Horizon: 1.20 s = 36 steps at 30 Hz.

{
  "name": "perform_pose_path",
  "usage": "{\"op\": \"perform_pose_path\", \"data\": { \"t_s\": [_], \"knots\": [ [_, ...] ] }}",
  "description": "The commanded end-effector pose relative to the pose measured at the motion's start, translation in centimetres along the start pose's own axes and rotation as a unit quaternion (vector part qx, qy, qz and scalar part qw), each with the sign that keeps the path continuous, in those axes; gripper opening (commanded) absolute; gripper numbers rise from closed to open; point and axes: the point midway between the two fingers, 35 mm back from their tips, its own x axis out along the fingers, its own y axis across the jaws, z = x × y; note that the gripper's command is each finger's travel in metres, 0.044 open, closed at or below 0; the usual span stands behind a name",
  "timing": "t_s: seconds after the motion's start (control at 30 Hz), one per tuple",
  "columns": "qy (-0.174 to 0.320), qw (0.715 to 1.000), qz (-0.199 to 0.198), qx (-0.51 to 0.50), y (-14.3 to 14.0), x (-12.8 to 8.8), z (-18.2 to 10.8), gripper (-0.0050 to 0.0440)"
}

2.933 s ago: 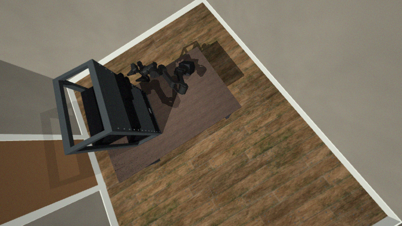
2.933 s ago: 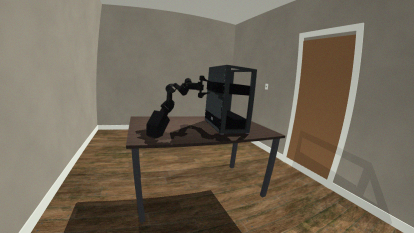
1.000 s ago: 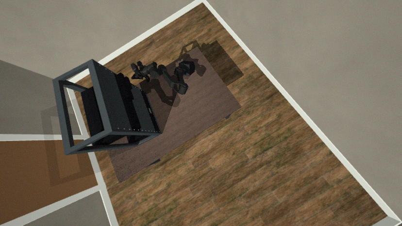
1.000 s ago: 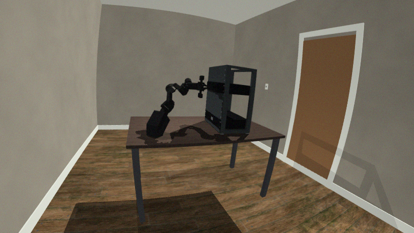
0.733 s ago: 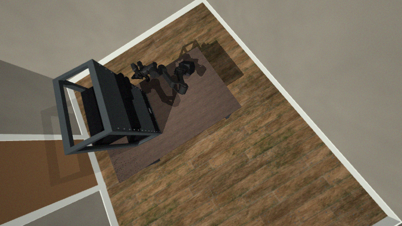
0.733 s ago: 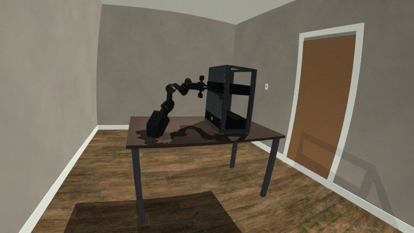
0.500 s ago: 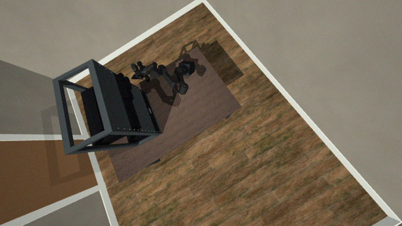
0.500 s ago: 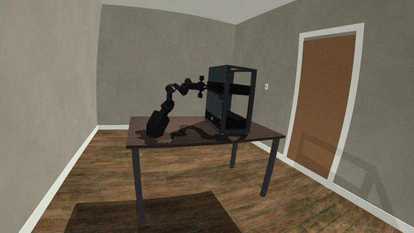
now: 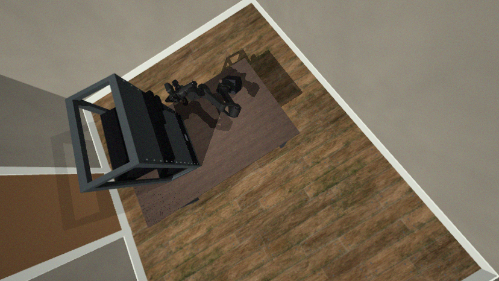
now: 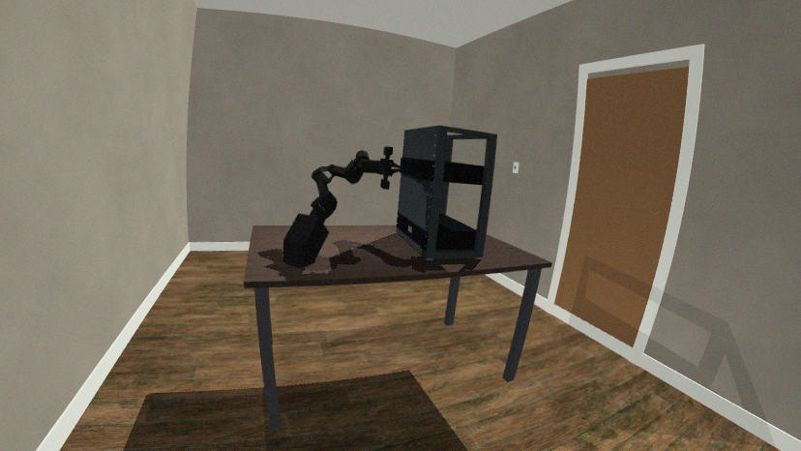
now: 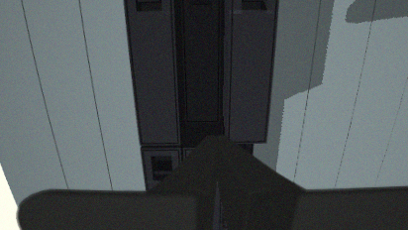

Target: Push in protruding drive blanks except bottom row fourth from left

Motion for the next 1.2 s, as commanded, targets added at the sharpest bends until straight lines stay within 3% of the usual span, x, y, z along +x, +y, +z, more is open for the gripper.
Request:
{"op": "perform_pose_path", "data": {
  "t_s": [0.0, 0.4, 1.03, 1.17],
  "knots": [
    [0.002, 1.0, 0.004, -0.008, 0.5, 0.2, -1.9, 0.0],
    [0.002, 1.0, 0.004, -0.008, 0.5, 0.0, -7.2, 0.0],
    [0.002, 1.0, 0.004, -0.008, 0.5, 0.3, -8.2, 0.0],
    [0.002, 1.0, 0.004, -0.008, 0.5, 1.8, -8.2, 0.0]
  ]
}}
